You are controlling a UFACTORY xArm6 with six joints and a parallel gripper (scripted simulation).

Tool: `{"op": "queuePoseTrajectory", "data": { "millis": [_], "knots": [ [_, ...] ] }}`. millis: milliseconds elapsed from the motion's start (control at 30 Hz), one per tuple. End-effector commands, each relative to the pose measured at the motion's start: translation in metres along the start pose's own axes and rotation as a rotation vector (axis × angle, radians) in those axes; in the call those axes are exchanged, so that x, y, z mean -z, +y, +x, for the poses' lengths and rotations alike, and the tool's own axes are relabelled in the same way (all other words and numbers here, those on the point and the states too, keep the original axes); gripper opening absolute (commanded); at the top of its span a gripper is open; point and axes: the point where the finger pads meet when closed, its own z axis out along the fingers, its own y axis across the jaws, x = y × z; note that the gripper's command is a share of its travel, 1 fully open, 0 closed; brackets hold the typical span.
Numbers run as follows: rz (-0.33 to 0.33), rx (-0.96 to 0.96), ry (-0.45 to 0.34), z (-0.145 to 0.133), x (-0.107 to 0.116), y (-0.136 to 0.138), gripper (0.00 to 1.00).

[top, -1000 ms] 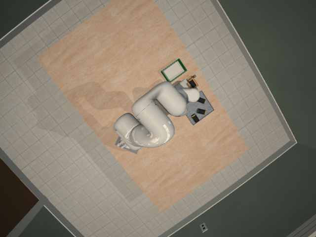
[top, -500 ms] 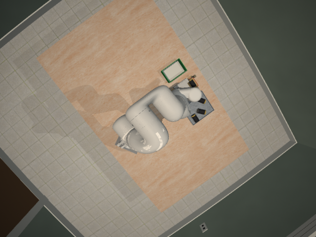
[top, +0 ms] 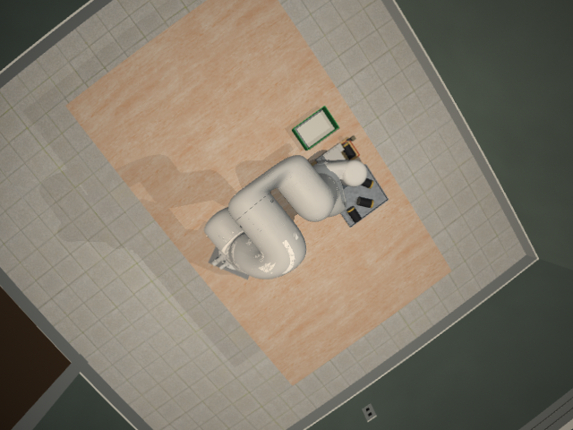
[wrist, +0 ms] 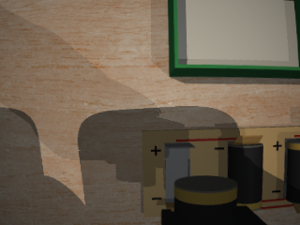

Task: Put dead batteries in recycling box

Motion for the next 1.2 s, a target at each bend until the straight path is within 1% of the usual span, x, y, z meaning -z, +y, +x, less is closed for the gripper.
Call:
{"op": "queuePoseTrajectory", "data": {
  "millis": [0, 67, 267, 367, 467, 1167],
  "knots": [
    [-0.004, 0.0, 0.001, -0.012, 0.001, 0.002, 0.28],
    [-0.004, 0.0, 0.001, -0.03, 0.001, 0.002, 0.28],
    [-0.004, 0.0, 0.001, -0.097, 0.001, 0.004, 0.28],
    [-0.004, 0.0, 0.001, -0.118, 0.001, 0.004, 0.28],
    [-0.004, 0.0, 0.001, -0.122, 0.001, 0.004, 0.28],
    [-0.004, 0.004, 0.001, -0.122, 0.001, 0.004, 0.28]
  ]
}}
